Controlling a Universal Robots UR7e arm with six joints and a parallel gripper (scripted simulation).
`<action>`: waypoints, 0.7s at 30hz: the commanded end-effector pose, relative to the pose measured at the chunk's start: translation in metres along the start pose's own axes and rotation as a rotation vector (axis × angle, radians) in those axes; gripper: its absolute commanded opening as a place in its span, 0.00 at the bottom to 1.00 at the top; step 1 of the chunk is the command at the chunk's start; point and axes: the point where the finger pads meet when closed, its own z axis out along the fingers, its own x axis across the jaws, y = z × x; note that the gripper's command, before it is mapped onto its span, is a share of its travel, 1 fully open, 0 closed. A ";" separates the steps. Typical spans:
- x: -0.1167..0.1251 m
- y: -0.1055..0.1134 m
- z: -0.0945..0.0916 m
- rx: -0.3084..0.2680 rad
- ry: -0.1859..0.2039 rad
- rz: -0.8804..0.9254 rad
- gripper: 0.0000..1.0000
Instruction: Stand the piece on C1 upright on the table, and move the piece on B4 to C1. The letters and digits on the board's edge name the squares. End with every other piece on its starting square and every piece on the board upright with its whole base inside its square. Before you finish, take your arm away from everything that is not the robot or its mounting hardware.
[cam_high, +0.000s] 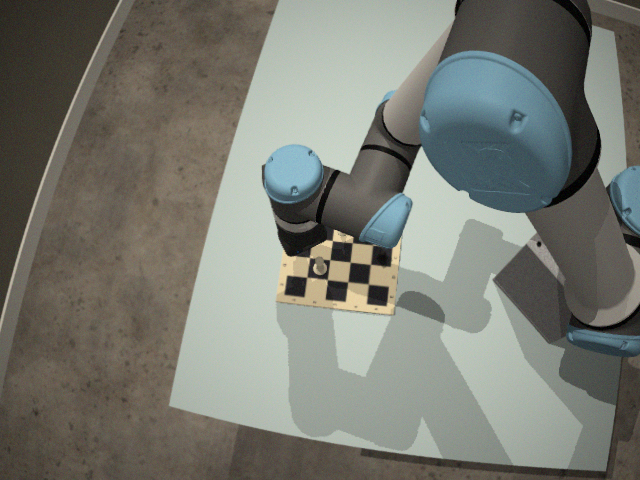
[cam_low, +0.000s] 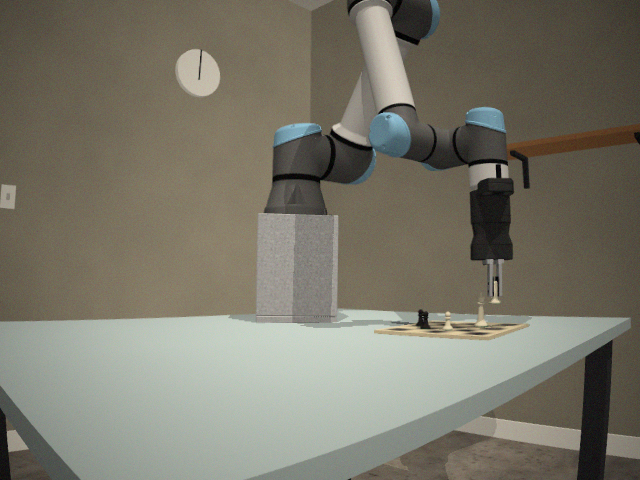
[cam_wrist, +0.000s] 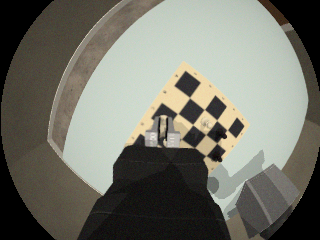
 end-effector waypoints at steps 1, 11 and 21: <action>0.000 0.000 -0.027 0.000 -0.001 0.000 0.00; 0.000 0.000 -0.054 0.000 -0.001 0.000 0.00; 0.000 0.000 -0.055 0.000 -0.001 0.000 0.00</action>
